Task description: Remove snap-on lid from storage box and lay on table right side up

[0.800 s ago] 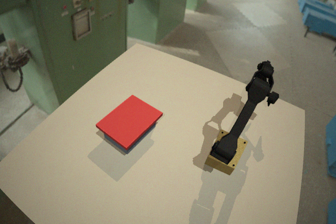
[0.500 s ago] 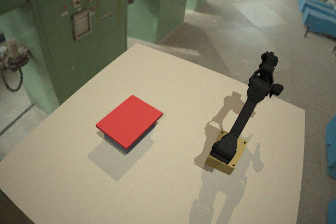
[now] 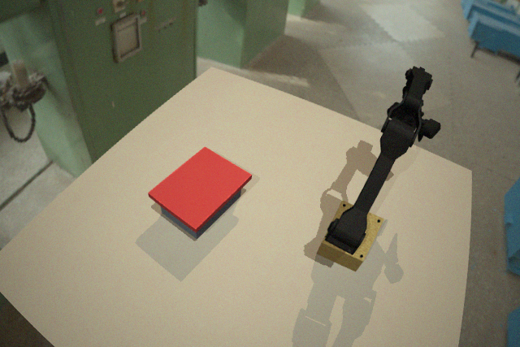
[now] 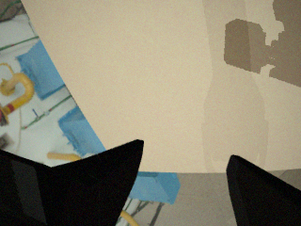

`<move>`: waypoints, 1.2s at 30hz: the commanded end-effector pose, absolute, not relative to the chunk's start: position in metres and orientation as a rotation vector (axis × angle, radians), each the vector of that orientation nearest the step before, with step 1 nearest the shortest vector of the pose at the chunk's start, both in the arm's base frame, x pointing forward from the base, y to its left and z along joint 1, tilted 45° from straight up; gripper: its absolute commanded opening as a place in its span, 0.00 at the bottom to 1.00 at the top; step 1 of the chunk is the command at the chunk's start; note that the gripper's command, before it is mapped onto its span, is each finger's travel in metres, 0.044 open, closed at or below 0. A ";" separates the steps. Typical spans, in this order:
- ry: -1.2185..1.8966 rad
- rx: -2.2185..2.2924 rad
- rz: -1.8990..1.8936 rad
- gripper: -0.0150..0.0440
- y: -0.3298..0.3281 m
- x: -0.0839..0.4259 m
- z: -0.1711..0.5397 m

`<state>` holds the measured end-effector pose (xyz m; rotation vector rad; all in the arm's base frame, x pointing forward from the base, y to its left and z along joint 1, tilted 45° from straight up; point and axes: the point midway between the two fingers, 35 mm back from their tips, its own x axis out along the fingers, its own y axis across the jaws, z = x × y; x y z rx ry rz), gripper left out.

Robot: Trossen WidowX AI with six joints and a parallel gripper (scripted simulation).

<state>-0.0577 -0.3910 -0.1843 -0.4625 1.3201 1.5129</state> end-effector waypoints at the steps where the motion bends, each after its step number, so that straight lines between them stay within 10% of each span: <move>1: 1.458 -0.453 1.337 0.65 -0.406 -0.023 -0.158; 13: 1.674 -0.180 0.466 0.65 -0.401 0.102 -0.078; 36: 1.180 0.622 -0.436 0.65 -0.282 0.259 0.045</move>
